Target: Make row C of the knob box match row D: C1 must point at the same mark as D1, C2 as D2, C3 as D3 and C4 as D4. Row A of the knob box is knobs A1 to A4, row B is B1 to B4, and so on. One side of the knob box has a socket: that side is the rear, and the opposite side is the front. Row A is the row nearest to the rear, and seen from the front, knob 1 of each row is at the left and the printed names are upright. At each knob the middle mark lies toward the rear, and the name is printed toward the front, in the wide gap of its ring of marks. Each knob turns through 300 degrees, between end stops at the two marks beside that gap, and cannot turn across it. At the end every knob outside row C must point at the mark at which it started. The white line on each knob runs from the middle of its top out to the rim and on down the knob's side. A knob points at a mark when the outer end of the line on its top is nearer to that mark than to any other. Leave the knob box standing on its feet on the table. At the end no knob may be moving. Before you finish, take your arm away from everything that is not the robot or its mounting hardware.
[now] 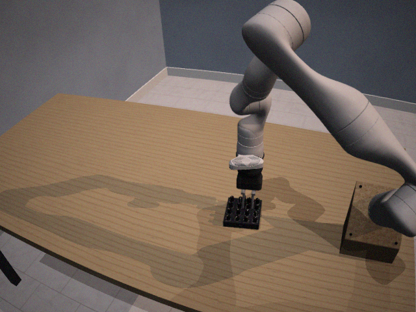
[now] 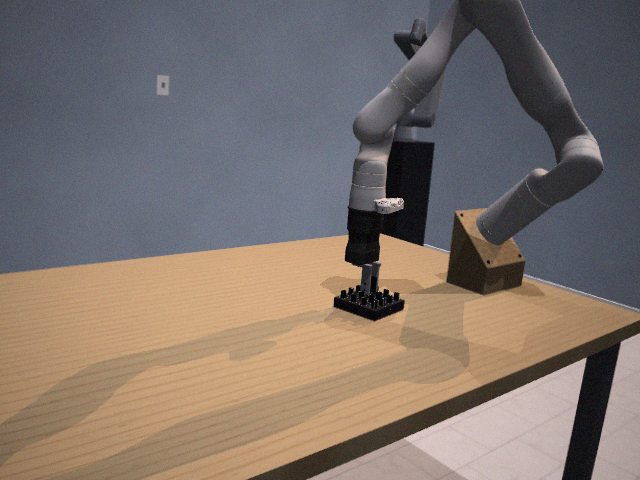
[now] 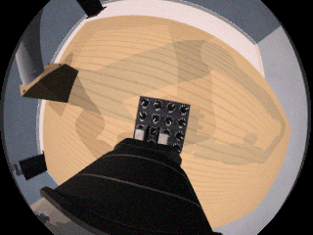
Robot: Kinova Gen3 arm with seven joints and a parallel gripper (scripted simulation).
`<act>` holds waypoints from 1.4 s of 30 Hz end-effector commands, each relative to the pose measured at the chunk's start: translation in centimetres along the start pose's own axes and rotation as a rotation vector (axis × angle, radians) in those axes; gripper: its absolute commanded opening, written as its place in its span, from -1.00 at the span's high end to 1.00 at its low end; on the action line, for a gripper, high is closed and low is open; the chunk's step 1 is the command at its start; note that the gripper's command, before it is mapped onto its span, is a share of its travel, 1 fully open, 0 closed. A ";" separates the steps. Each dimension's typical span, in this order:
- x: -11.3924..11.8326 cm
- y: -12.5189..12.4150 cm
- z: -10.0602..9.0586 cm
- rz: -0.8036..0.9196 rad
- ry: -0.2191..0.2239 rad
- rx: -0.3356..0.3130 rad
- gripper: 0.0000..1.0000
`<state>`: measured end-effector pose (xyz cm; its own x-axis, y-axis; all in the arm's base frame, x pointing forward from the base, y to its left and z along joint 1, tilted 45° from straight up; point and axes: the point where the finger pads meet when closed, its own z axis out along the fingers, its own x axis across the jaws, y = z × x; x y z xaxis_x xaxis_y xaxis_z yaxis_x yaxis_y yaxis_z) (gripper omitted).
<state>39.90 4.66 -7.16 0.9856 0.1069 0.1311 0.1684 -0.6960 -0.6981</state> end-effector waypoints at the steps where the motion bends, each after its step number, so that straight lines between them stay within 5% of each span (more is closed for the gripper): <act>1: 0.0 0.1 -0.1 0.000 0.001 -0.001 0.07; 9: 0.0 0.1 -0.1 0.000 0.001 -0.001 0.07; 10: 0.0 0.1 -0.1 0.000 0.001 -0.001 0.40; 42: 0.0 0.1 -0.1 0.000 0.001 -0.001 0.40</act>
<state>39.90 4.66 -7.16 0.9856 0.1069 0.1311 0.1683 -0.6960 -0.6981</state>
